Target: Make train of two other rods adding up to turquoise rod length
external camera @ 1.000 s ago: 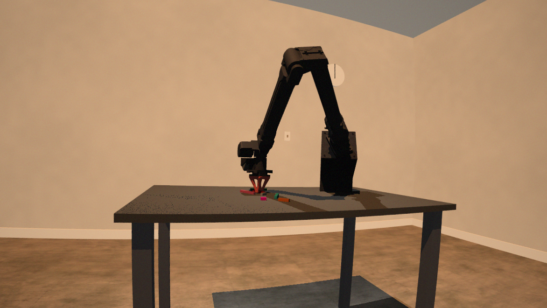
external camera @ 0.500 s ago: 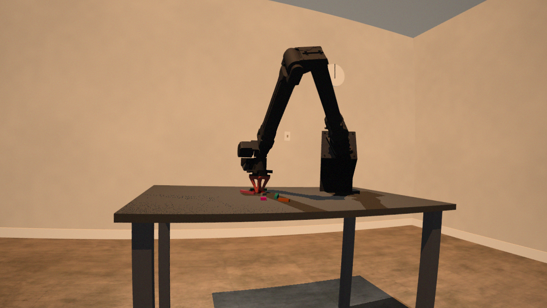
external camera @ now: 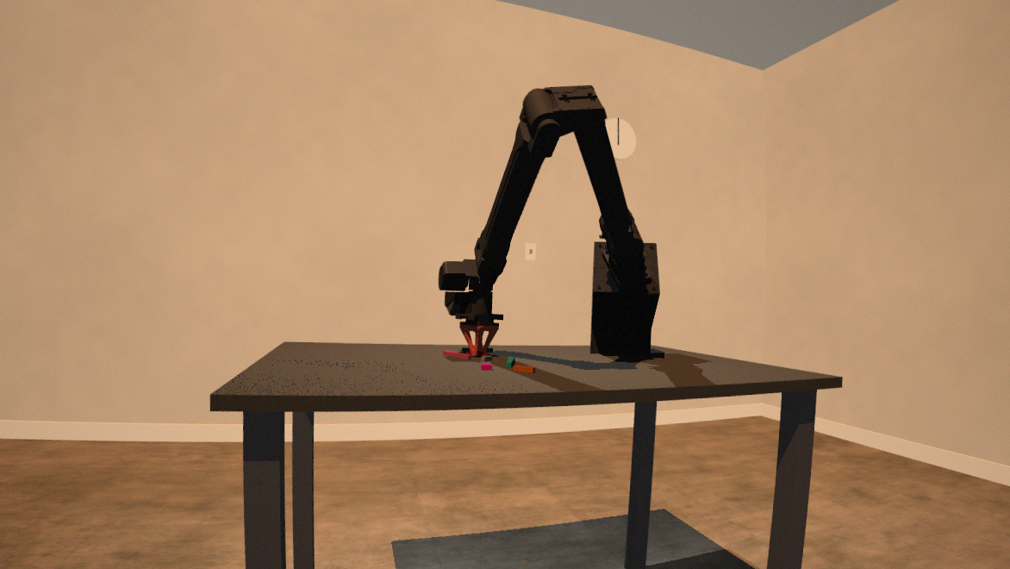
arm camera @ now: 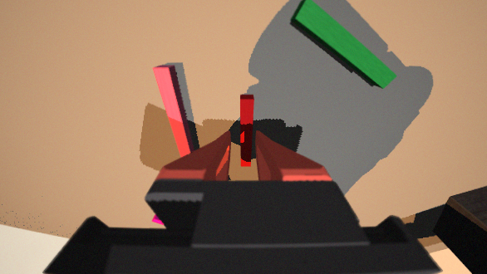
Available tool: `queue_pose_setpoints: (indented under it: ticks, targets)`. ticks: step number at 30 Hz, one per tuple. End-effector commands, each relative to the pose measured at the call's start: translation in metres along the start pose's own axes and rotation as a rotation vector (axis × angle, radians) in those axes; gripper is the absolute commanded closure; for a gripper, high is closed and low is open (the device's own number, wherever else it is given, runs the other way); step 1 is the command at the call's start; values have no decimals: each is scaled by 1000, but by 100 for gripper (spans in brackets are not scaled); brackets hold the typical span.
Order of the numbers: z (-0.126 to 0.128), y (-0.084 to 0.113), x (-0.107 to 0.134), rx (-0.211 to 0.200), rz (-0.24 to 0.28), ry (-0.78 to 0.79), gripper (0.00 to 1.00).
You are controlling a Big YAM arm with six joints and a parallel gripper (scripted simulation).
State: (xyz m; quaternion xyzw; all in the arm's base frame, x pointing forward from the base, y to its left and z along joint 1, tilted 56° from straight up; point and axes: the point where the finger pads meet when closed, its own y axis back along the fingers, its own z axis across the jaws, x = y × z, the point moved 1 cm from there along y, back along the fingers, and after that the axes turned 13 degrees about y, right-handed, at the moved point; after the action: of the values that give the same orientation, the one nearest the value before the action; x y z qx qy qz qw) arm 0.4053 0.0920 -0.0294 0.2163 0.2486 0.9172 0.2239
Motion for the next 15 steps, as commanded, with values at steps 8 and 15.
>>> queue_pose_setpoints:
  ticks: [8, 15]
  targets:
    - [1, 0, -5, -1, -9, -10, 95]
    - [1, 0, -5, -1, -9, -9, 95]
